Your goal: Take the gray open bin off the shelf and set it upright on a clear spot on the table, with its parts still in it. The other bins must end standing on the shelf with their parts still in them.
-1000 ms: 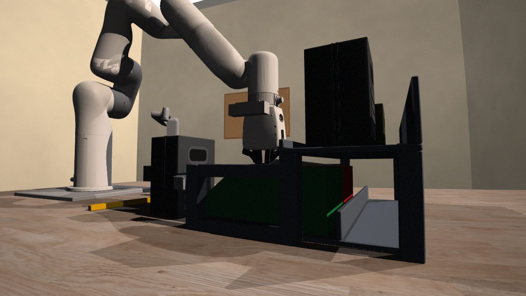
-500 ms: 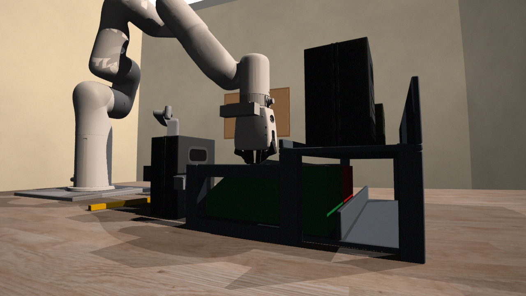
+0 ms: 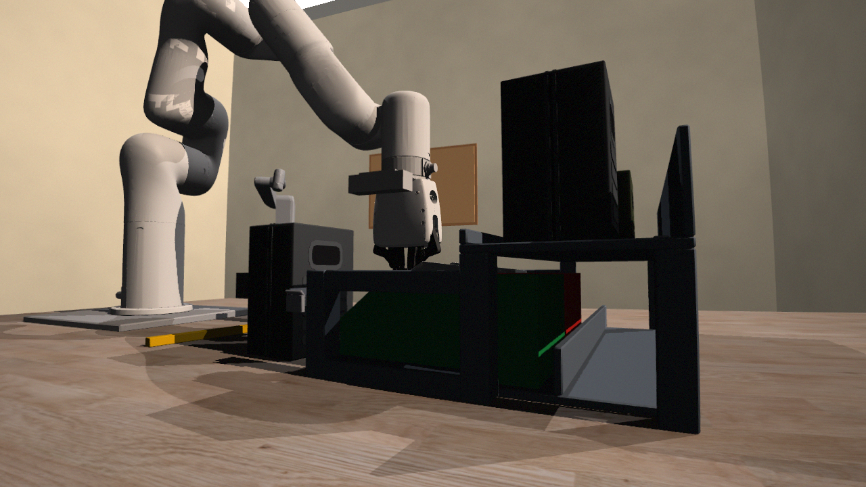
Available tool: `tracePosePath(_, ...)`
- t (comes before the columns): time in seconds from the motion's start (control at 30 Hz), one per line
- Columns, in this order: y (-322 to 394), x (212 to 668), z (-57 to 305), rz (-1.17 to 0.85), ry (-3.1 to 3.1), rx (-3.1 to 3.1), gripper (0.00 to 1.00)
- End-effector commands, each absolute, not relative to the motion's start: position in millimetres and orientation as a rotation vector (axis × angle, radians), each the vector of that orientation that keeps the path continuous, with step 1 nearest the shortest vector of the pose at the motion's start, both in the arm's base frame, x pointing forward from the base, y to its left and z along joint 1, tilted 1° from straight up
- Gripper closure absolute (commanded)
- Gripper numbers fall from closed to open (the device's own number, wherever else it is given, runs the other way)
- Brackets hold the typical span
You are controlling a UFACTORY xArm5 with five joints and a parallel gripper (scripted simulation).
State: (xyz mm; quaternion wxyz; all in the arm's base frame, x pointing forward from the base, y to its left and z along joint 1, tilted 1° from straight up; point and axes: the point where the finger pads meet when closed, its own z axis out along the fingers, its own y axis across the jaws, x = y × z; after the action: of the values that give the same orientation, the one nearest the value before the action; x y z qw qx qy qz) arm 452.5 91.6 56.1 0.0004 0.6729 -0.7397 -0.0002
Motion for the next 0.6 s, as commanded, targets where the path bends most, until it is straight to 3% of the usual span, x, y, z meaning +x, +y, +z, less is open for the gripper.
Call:
tracePosePath(0.0, 92, 447, 57, 0.02, -2.32, 2.11, 1.0)
tracePosePath(0.57, 95, 420, 57, 0.019, -2.32, 2.11, 1.0)
